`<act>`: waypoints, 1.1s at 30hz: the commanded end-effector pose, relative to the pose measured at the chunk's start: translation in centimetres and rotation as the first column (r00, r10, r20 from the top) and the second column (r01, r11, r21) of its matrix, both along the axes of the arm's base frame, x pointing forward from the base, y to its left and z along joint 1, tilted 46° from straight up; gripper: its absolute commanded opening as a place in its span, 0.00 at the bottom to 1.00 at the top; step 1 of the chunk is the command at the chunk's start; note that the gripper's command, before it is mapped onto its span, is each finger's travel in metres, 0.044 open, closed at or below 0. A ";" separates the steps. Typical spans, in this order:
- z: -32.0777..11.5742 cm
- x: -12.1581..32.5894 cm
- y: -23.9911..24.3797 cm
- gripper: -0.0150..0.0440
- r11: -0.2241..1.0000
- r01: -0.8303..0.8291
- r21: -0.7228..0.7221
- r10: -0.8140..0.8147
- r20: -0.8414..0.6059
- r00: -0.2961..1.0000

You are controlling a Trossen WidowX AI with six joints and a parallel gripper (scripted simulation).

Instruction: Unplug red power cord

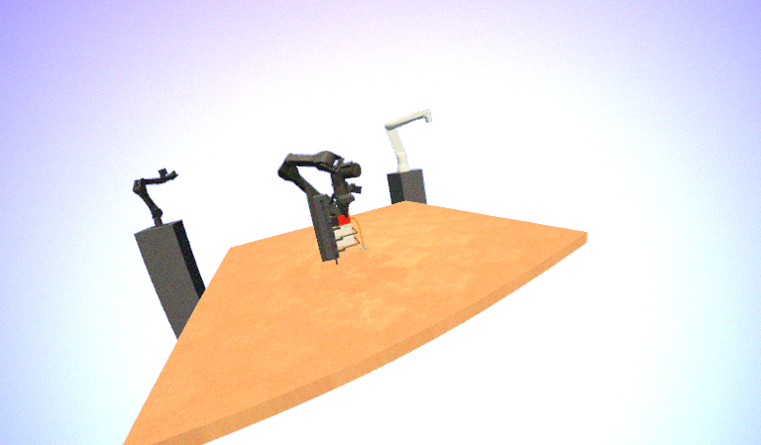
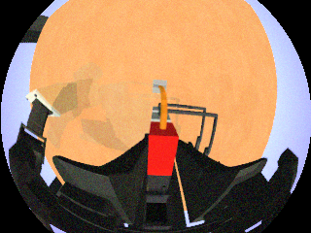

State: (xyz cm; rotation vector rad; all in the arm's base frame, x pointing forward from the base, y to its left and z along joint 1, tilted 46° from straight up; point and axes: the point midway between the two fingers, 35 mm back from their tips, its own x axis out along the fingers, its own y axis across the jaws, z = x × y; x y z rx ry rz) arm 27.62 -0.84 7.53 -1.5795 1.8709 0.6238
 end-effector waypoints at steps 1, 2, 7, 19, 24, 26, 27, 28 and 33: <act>-0.2 0.2 0.3 0.25 1.000 0.000 0.000 0.000 0.005 1.000; -0.3 0.2 0.4 0.25 1.000 0.000 0.001 0.000 0.005 1.000; -0.9 0.4 1.0 0.25 1.000 -0.001 0.001 0.001 0.004 1.000; -2.1 0.8 2.4 0.25 1.000 -0.003 0.002 0.003 0.003 1.000; -2.6 0.9 3.1 0.25 1.000 -0.003 0.003 0.003 0.003 1.000; -2.8 0.9 3.3 0.25 1.000 -0.003 0.003 0.003 0.003 1.000; -2.9 0.9 3.5 0.25 1.000 -0.003 0.003 0.003 0.003 1.000; -3.0 0.9 3.6 0.25 1.000 -0.004 0.003 0.004 0.002 1.000; -2.9 0.6 3.0 0.43 1.000 -0.005 -0.002 0.005 0.000 1.000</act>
